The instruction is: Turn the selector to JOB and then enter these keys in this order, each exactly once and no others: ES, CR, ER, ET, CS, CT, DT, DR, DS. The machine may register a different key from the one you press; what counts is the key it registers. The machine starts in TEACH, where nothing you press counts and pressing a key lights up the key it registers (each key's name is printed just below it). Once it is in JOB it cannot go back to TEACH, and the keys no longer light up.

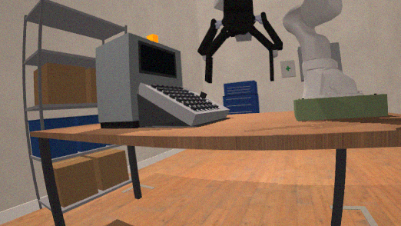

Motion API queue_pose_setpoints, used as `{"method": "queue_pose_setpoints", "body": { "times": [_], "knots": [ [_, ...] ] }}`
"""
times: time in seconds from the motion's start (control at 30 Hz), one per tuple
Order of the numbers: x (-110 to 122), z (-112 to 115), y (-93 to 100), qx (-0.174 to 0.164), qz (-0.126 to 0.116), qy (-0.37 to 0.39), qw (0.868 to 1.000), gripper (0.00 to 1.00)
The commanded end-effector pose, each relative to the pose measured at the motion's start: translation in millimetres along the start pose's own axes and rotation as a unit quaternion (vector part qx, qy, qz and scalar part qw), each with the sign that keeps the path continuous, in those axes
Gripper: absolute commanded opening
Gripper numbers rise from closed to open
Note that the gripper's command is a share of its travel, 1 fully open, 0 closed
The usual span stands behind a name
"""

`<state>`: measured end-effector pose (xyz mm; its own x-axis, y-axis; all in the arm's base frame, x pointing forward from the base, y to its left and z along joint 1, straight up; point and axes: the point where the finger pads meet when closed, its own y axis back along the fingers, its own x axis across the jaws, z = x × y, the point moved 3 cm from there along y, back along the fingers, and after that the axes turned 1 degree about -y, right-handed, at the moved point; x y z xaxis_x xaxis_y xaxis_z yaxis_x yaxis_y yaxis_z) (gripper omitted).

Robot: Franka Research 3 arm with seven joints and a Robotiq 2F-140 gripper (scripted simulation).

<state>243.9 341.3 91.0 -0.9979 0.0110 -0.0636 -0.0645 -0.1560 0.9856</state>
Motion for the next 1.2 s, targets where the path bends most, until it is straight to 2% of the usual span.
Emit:
{"method": "queue_pose_setpoints", "body": {
  "times": [0.0, 0.6, 0.67, 0.77, 1.03, 1.1, 1.17],
  "knots": [
    [0, 0, 0.0, 0.000, 0.000, 0.000, 1.000, 1.00],
    [0, 0, 2.5, 0.000, 0.000, 0.000, 1.000, 1.00],
    [-1, 3, 16.1, 0.000, 0.000, 0.000, 1.000, 1.00],
    [-4, 9, 57.4, 0.000, 0.000, 0.000, 1.000, 1.00],
    [-10, 23, 147.8, 0.000, 0.000, 0.000, 1.000, 1.00],
    [-10, 23, 147.8, 0.000, 0.000, 0.000, 1.000, 1.00],
    [-12, 26, 173.9, 0.000, 0.000, 0.000, 1.000, 1.00]
  ]
}}
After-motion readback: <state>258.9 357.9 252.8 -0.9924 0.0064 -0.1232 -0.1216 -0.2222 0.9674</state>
